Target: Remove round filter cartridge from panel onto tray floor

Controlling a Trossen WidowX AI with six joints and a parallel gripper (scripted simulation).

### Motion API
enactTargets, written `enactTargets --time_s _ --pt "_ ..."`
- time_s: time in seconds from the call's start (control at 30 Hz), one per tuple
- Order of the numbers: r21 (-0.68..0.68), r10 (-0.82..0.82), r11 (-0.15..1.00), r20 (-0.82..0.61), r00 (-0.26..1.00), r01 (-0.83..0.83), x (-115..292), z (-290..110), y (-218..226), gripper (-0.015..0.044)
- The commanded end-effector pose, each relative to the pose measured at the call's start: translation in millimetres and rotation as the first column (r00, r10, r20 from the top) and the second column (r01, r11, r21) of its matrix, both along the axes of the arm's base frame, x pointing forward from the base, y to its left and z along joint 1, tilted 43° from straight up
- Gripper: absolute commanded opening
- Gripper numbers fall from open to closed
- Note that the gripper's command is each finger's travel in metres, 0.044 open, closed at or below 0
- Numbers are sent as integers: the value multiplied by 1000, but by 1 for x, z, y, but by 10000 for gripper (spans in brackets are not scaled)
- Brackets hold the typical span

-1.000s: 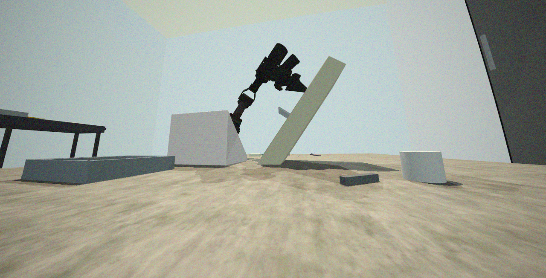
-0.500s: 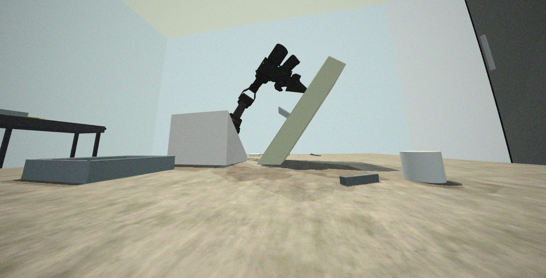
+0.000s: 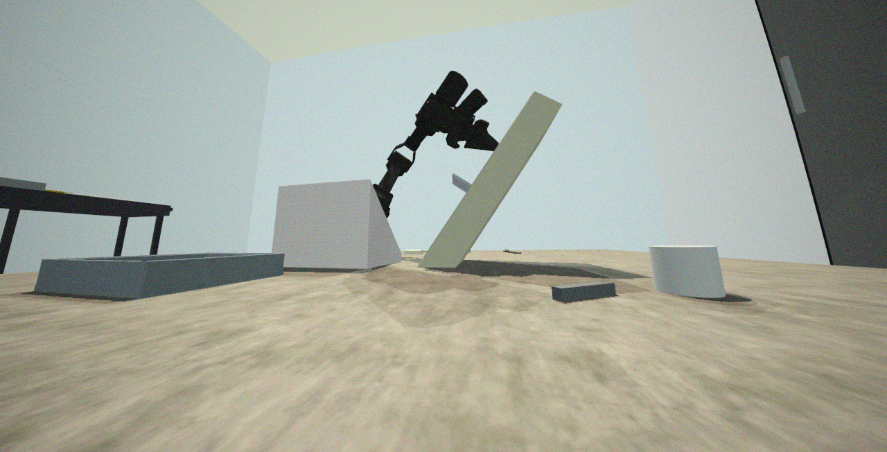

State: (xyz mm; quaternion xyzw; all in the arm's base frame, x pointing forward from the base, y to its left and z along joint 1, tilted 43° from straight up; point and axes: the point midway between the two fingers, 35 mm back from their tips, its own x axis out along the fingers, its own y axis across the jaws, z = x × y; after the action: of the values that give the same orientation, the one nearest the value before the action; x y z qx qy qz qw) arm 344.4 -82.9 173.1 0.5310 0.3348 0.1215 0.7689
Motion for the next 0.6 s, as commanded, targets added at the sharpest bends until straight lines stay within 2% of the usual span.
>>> enactTargets --time_s 0.0,0.57 --pt "0 -5 1000 -3 1000 5 1 1 -1 95" --pt "0 -5 1000 -3 1000 5 3 0 1 95"
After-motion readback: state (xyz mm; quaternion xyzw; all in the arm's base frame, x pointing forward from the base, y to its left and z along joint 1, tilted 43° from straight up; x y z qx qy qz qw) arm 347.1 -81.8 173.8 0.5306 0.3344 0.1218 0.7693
